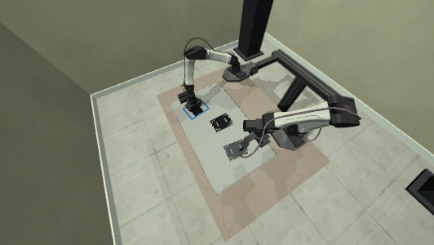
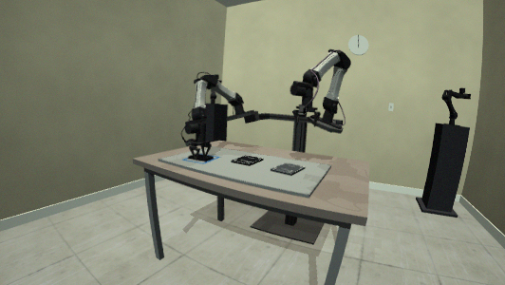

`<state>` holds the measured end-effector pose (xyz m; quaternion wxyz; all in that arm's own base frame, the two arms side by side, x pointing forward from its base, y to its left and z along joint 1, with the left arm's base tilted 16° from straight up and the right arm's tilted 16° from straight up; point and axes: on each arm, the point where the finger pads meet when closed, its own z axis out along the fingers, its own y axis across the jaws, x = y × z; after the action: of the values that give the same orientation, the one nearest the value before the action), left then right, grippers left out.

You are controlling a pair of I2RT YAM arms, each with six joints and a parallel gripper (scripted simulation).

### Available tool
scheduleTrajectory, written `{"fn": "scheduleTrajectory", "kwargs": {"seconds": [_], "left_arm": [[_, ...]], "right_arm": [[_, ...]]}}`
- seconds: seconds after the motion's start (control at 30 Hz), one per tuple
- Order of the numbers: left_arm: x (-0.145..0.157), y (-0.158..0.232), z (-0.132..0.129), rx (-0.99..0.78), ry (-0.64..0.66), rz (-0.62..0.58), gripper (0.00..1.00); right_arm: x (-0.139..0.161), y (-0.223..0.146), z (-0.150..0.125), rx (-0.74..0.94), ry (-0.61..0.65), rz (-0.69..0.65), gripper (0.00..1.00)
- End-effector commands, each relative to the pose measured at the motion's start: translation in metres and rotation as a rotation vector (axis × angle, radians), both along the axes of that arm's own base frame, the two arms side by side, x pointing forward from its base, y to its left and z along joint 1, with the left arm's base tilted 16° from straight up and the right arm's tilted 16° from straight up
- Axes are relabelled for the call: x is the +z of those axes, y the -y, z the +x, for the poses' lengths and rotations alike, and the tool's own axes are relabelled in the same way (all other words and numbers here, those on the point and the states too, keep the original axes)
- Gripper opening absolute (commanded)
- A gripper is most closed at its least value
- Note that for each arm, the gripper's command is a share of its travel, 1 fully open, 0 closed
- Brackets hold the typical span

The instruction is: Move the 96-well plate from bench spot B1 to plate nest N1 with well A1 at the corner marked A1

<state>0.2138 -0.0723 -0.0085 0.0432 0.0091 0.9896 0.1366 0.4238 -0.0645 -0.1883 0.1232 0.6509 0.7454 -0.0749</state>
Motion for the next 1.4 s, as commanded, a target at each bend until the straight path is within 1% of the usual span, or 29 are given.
{"fn": "scheduleTrajectory", "kwargs": {"seconds": [0.0,0.03,0.07,0.63,0.67,0.8,1.1,1.37], "left_arm": [[0.002,-0.001,-0.007,0.001,-0.009,-0.003,1.00],[0.002,-0.001,-0.007,0.001,-0.009,-0.003,1.00],[0.002,-0.001,-0.007,0.001,-0.009,-0.003,1.00],[0.002,-0.001,-0.007,0.001,-0.009,-0.003,1.00],[0.002,-0.001,-0.007,0.001,-0.009,-0.003,1.00],[0.002,-0.001,-0.007,0.001,-0.009,-0.003,1.00],[0.002,-0.001,-0.007,0.001,-0.009,-0.003,1.00],[0.002,-0.001,-0.007,0.001,-0.009,-0.003,1.00]], "right_arm": [[0.013,-0.007,0.007,0.010,0.034,0.003,1.00],[0.013,-0.007,0.007,0.010,0.034,0.003,1.00],[0.003,-0.002,0.001,0.003,0.005,0.001,1.00],[0.003,-0.002,0.000,0.003,0.005,0.001,1.00],[0.014,-0.007,0.006,0.010,0.032,0.003,1.00],[0.016,-0.009,0.001,0.011,0.012,0.003,1.00],[0.023,-0.010,0.005,0.011,0.020,0.002,1.00],[0.026,-0.011,0.002,0.011,0.012,0.002,1.00]]}}
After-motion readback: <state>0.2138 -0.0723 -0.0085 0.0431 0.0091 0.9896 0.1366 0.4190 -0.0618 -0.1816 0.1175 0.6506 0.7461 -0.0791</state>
